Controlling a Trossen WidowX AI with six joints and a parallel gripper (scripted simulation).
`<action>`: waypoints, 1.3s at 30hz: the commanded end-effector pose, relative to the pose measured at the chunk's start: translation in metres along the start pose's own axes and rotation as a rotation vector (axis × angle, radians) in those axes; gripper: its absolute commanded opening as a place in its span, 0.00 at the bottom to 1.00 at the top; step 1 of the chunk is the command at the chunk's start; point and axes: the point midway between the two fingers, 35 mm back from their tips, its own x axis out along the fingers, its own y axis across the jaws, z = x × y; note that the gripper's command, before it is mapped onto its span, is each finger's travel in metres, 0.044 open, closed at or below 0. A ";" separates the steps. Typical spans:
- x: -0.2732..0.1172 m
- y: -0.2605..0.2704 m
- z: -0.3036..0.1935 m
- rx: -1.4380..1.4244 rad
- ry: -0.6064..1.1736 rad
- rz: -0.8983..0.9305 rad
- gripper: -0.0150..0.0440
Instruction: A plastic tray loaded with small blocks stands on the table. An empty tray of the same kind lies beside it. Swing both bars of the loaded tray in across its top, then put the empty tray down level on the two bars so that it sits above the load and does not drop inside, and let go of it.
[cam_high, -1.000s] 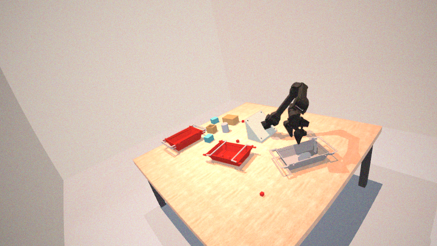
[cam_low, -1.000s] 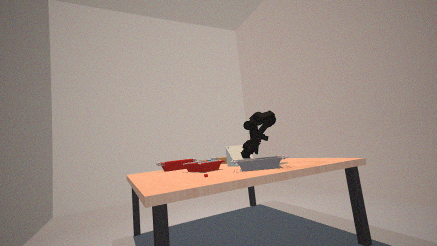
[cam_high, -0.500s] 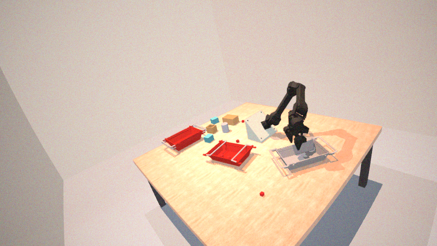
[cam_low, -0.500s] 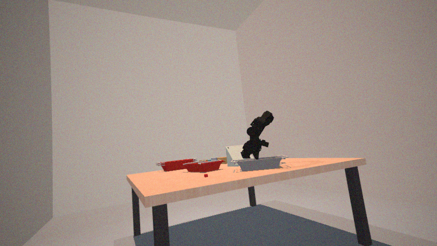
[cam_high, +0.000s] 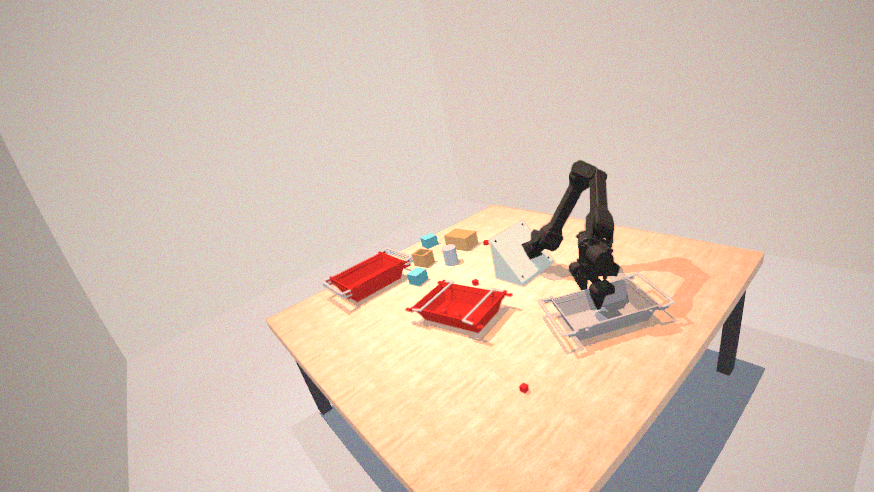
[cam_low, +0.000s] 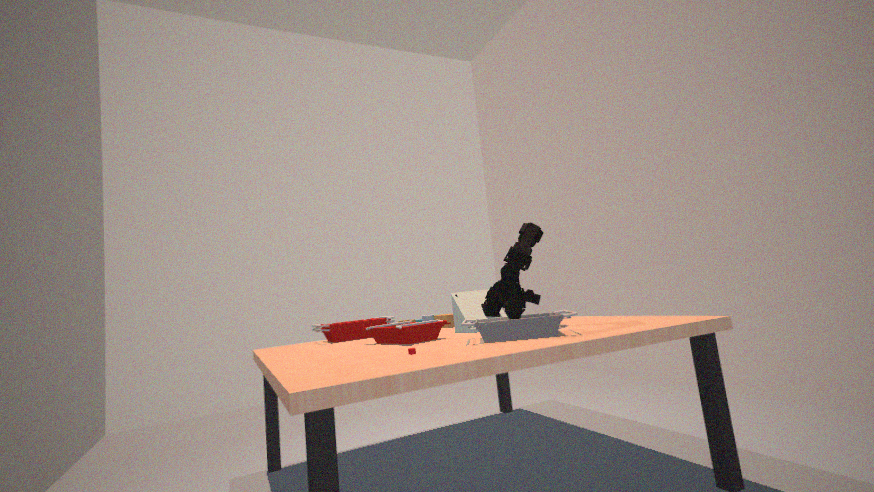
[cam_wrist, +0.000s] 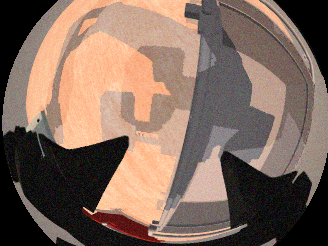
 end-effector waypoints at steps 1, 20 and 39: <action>0.002 0.001 -0.001 0.005 0.004 0.000 0.95; 0.002 0.001 -0.001 0.005 0.004 0.000 0.59; 0.002 0.001 -0.001 0.005 0.004 0.000 0.37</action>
